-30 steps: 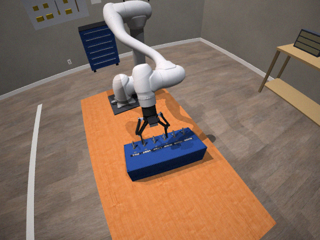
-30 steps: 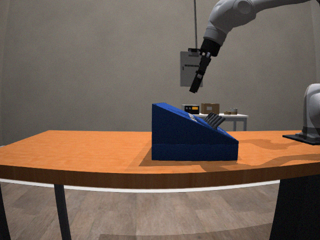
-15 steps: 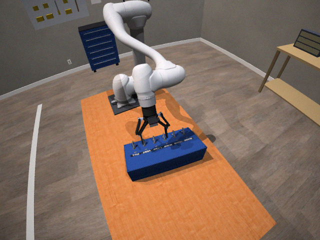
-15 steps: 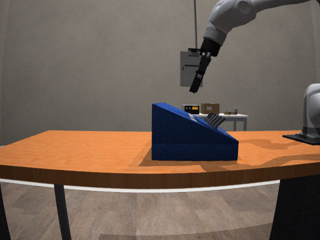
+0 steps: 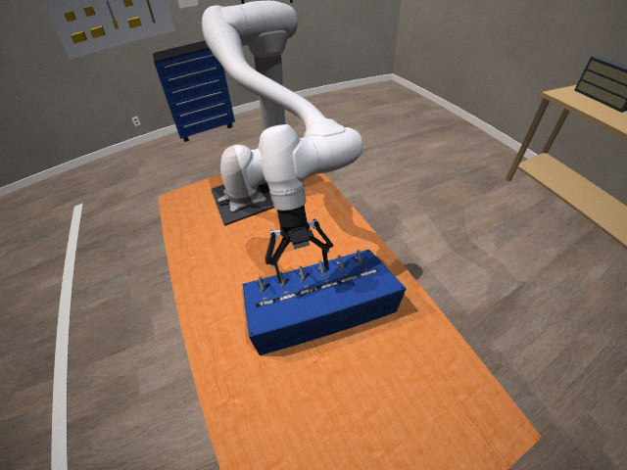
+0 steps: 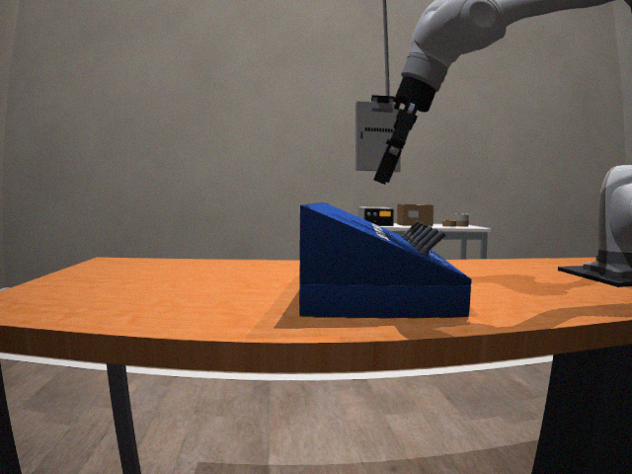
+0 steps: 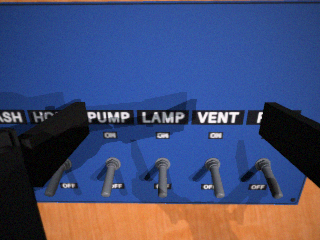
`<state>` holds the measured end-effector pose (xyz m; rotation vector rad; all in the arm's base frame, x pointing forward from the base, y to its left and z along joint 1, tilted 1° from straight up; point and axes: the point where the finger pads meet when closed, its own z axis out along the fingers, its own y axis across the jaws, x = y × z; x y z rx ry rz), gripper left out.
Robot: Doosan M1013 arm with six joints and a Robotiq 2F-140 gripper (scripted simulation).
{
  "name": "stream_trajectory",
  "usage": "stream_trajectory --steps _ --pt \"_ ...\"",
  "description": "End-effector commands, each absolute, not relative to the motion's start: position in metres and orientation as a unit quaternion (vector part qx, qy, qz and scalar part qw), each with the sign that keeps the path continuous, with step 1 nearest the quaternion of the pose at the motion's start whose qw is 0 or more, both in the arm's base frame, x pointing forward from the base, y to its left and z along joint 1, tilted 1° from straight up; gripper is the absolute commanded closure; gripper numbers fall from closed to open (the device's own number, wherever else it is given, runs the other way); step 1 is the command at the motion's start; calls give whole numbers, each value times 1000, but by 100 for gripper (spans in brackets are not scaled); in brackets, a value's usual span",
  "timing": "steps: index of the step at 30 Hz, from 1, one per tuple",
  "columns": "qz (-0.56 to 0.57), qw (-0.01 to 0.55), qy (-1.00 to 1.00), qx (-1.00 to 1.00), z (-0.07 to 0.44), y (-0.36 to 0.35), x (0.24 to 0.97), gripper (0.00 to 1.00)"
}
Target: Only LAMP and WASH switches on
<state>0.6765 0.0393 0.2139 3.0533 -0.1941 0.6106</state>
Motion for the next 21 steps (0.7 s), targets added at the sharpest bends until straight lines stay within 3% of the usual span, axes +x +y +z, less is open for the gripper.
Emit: stream_trajectory --steps 1,21 --pt "196 11 -62 979 215 39 677 0" --pt "196 11 -62 979 215 14 674 0"
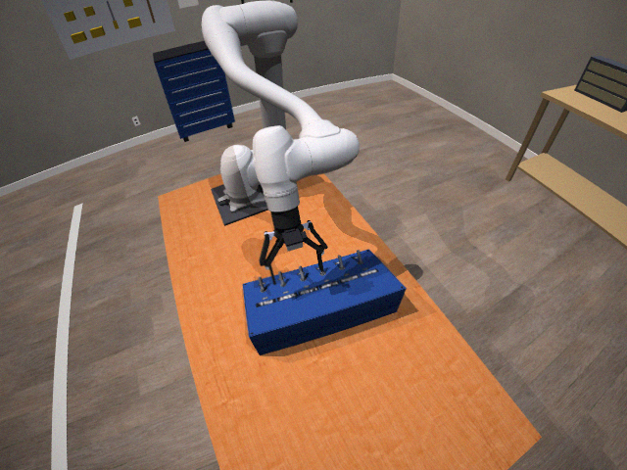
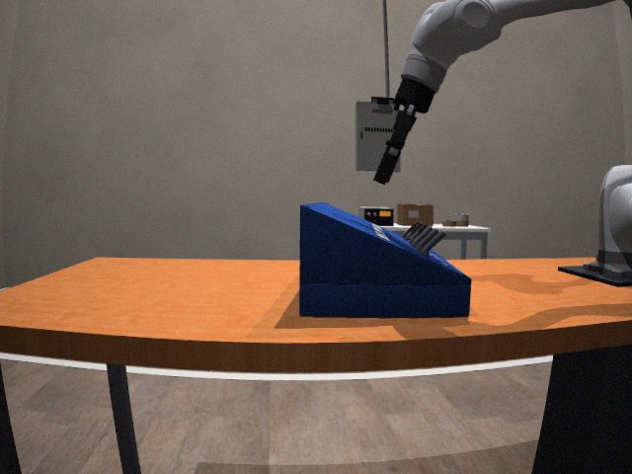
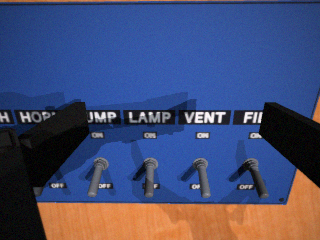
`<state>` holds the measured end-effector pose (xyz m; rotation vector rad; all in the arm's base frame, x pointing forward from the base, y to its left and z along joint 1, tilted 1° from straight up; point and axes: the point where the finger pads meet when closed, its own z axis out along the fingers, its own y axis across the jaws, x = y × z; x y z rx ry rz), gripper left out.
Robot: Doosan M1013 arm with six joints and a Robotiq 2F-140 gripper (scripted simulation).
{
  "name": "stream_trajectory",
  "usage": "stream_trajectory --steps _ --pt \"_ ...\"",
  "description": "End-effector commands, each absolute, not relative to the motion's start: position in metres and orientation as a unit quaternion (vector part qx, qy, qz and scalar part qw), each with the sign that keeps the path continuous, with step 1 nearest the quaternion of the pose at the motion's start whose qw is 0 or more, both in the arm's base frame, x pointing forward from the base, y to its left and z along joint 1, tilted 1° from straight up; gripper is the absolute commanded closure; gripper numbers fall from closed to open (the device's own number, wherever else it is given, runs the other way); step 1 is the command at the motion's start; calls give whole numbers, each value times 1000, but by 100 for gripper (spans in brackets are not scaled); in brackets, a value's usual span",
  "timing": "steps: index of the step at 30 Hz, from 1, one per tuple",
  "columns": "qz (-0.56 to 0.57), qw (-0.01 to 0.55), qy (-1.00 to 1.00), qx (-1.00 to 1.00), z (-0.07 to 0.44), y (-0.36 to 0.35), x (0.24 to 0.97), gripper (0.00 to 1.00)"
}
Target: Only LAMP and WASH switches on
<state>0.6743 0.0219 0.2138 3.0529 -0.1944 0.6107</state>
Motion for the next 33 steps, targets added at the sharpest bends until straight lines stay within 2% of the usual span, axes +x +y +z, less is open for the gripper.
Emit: stream_trajectory --steps 1,13,33 --pt "196 11 -62 979 215 11 673 0" --pt "196 11 -62 979 214 -27 668 0" --pt "196 11 -62 979 214 -32 668 0"
